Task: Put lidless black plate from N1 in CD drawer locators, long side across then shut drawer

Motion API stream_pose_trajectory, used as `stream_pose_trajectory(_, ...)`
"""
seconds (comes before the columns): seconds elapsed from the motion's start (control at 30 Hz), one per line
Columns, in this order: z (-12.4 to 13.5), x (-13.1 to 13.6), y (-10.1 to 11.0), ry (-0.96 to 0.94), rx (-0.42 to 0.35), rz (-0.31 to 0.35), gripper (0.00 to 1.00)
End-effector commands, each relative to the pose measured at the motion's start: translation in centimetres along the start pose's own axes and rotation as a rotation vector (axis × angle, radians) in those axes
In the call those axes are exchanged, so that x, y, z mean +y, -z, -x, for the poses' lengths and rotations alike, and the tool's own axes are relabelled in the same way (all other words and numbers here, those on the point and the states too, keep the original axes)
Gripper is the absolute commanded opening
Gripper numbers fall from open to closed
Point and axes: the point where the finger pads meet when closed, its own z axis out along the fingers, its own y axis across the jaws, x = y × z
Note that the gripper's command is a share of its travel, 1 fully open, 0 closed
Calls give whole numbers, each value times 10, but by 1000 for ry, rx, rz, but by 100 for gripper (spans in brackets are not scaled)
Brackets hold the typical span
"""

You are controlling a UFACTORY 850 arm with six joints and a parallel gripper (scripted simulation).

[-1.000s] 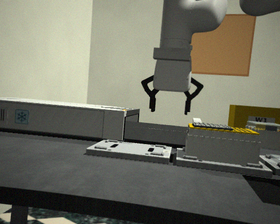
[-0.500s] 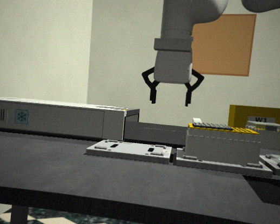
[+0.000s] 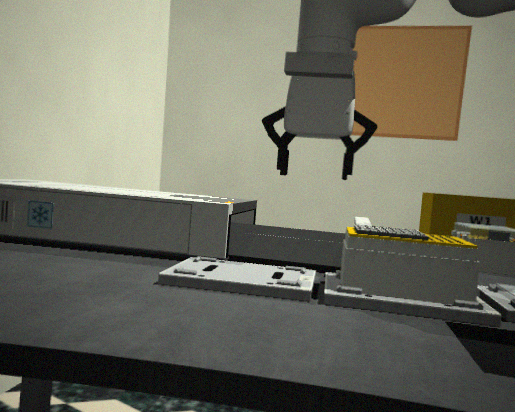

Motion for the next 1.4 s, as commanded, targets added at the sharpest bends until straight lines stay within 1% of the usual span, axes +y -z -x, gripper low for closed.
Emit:
stream_pose_trajectory(0.0,0,1,4,0,0,1,100)
stream_pose_trajectory(0.37,0,1,22,0,0,1,100)
stream_pose_trajectory(0.6,0,1,22,0,0,1,100)
stream_pose_trajectory(0.63,0,-4,22,0,0,1,0)
stream_pose_trajectory(1.03,0,-64,12,0,0,1,0)
stream_pose_trajectory(1.1,0,-64,12,0,0,1,0)
stream_pose_trajectory(1.37,0,-103,6,0,0,1,0)
